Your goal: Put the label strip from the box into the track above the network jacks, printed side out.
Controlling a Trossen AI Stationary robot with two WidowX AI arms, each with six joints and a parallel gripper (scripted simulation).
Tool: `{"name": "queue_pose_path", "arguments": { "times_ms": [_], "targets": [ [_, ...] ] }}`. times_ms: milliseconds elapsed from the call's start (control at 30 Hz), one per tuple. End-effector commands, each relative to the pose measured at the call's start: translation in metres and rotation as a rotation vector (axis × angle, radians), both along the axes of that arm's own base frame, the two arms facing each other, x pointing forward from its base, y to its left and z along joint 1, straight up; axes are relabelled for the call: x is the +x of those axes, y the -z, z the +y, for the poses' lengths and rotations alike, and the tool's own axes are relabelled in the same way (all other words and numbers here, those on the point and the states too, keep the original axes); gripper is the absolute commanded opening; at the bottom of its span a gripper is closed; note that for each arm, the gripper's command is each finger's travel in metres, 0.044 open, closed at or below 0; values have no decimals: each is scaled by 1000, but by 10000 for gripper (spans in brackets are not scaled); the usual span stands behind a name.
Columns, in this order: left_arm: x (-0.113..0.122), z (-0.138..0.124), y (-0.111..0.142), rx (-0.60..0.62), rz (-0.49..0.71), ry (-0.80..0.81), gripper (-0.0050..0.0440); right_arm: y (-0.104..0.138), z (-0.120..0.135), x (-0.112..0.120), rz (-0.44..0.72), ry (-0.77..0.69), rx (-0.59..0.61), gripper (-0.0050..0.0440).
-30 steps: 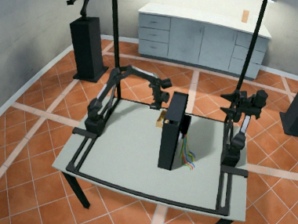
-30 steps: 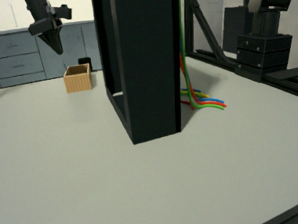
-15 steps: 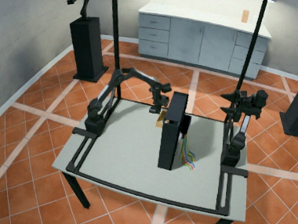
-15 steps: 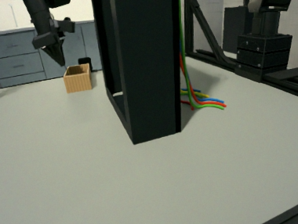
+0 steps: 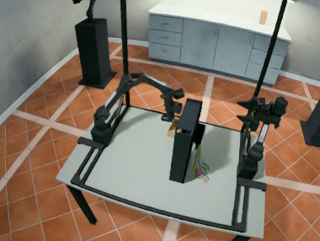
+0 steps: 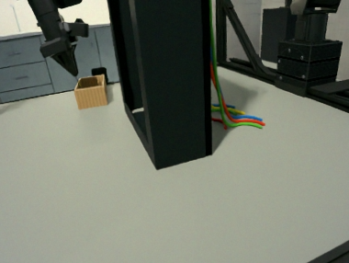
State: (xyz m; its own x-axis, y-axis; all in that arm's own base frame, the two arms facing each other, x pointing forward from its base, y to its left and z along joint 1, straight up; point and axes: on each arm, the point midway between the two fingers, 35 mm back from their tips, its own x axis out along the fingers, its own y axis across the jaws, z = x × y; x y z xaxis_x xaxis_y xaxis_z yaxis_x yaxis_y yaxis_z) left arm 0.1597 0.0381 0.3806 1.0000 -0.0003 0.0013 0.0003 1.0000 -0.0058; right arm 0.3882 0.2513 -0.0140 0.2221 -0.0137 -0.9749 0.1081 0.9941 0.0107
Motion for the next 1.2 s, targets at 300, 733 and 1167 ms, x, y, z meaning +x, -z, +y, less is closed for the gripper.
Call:
{"name": "queue_pose_path", "arguments": {
  "times_ms": [300,733,1167],
  "targets": [
    [0,-1,-2,10,-1,-1,440,1,0,4,-8,0,9,55],
    [0,-1,-2,10,-1,-1,440,1,0,4,-8,0,9,42],
    [0,-1,-2,10,-1,-1,440,1,0,4,-8,0,9,-1]
  ]
}}
